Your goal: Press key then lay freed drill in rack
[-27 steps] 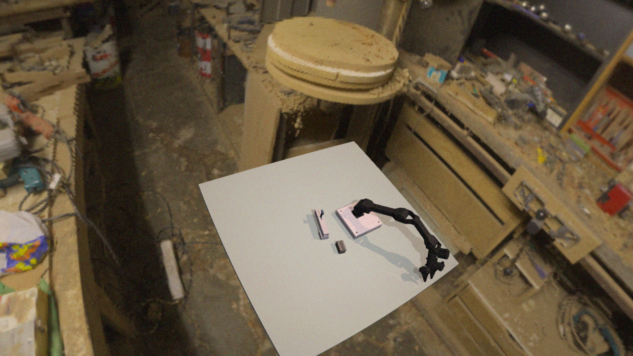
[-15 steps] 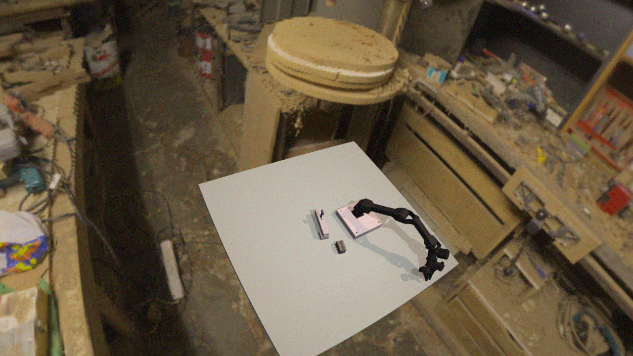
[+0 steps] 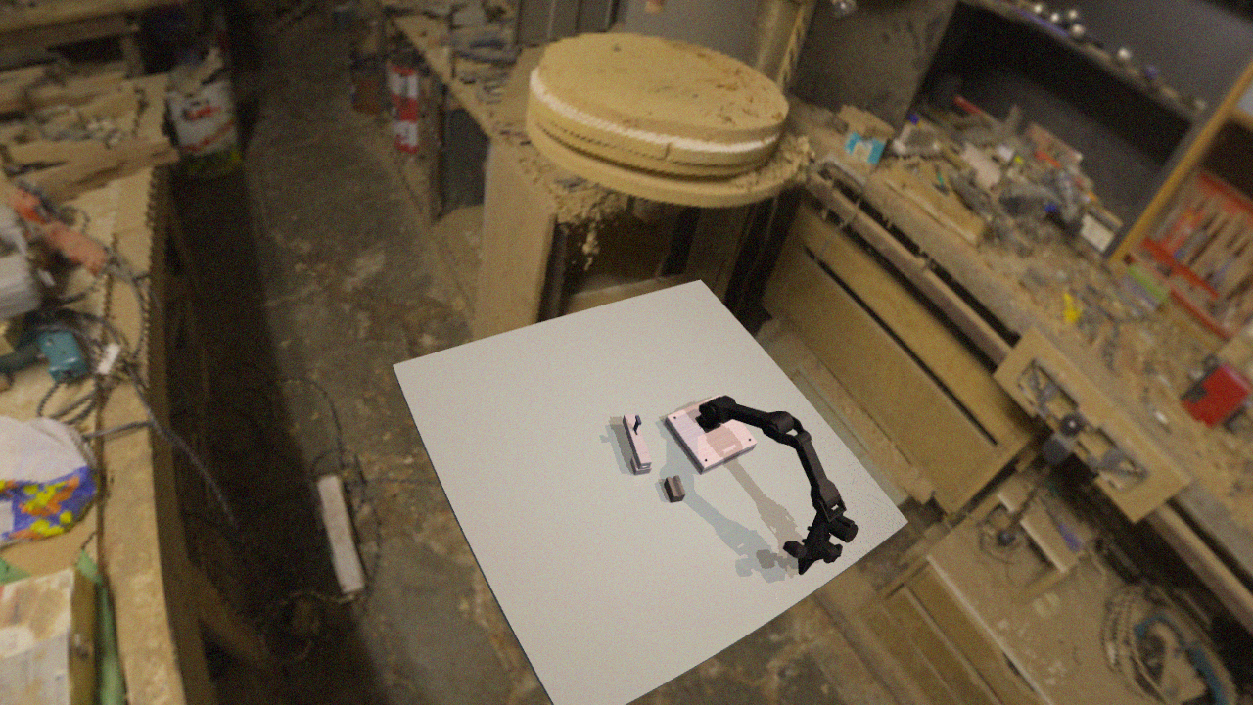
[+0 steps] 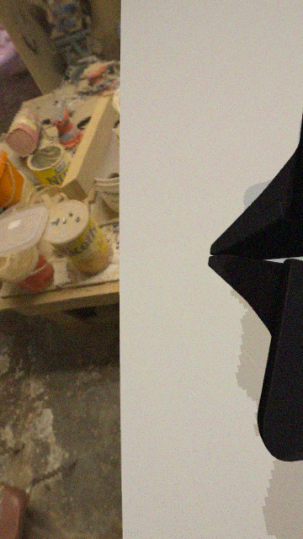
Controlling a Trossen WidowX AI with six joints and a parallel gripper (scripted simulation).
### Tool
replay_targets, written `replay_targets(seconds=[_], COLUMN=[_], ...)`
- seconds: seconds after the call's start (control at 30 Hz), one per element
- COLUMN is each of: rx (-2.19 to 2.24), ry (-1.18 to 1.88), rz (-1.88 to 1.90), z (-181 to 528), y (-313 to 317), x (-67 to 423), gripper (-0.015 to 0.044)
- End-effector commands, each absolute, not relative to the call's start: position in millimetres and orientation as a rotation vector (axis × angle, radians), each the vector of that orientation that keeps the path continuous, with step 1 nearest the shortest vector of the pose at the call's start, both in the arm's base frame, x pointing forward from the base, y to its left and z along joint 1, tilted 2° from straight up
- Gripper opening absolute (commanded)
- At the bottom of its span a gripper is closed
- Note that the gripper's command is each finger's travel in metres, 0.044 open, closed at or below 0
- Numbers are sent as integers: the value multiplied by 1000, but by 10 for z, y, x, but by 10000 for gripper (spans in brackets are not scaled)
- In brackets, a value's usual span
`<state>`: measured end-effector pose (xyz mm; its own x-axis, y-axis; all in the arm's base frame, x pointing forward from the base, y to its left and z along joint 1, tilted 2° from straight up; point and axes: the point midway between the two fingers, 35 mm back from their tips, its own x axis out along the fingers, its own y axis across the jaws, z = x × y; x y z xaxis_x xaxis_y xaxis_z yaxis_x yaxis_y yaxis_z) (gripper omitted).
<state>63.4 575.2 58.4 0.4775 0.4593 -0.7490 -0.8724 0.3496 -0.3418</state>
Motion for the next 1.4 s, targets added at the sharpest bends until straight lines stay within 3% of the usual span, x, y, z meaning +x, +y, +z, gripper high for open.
replay_targets(seconds=[0.0,0.33,0.77,1.07,1.37], rx=[-815,-788,-600,-393,-92], ry=[676,816,1086,1267,1428], rz=[847,713,425,214,-17], z=[691,907,1129,1253,1343], y=[5432,4638,2885,1468,115], x=[1266,2335,3455,3627,3198], gripper=[0,0,0,0,0])
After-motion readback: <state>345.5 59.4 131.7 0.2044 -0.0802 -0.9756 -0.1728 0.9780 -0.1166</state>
